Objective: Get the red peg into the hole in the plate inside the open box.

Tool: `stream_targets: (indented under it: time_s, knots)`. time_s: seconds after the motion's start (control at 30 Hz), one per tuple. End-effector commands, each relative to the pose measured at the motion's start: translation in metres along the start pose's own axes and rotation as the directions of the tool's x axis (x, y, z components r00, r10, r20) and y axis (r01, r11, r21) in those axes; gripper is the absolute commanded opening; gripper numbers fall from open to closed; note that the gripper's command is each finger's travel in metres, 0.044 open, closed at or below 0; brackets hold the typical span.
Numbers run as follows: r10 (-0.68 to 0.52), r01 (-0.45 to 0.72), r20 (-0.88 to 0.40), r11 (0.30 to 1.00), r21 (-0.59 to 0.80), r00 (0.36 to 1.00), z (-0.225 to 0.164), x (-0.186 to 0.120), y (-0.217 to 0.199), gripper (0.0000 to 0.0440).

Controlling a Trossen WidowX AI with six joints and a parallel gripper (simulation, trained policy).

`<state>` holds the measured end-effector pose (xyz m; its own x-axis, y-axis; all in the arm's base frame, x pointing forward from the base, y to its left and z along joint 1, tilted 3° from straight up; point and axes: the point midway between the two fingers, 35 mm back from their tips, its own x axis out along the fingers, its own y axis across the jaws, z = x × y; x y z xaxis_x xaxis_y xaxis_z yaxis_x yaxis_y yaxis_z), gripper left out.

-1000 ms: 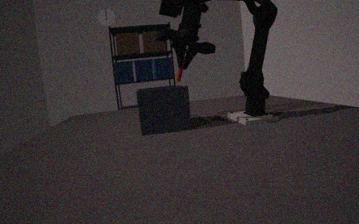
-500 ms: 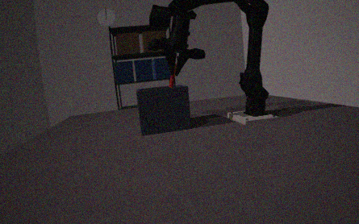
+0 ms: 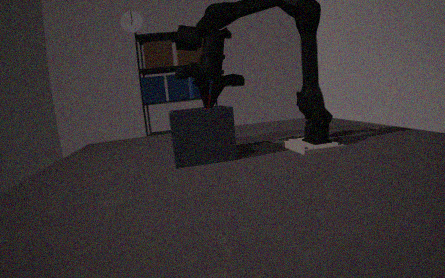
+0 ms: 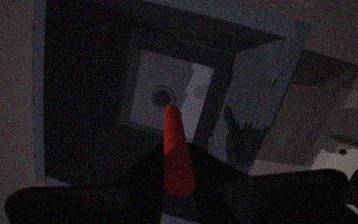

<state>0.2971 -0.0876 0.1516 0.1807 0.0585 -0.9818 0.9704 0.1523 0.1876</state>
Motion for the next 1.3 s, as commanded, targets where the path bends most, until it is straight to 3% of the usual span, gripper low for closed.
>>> stream_targets:
  time_s: [0.0,0.57,0.67,0.77,0.83,1.27]
  knots:
    - [-0.005,0.005,-0.02,1.0,-0.008,1.0,0.002,0.012,0.001,0.0]
    - [-0.028,0.023,-0.061,0.996,-0.085,0.998,0.006,0.06,0.01,0.0]
    - [-0.04,0.034,-0.06,0.995,-0.099,0.997,0.007,0.064,0.011,0.0041]
    - [-0.049,0.042,-0.063,0.993,-0.112,0.997,0.007,0.065,0.012,0.0106]
    - [-0.054,0.046,-0.071,0.992,-0.117,0.996,0.006,0.064,0.013,0.012]
    - [0.026,-0.038,-0.118,0.994,-0.103,0.993,0.016,0.038,0.025,0.0119]
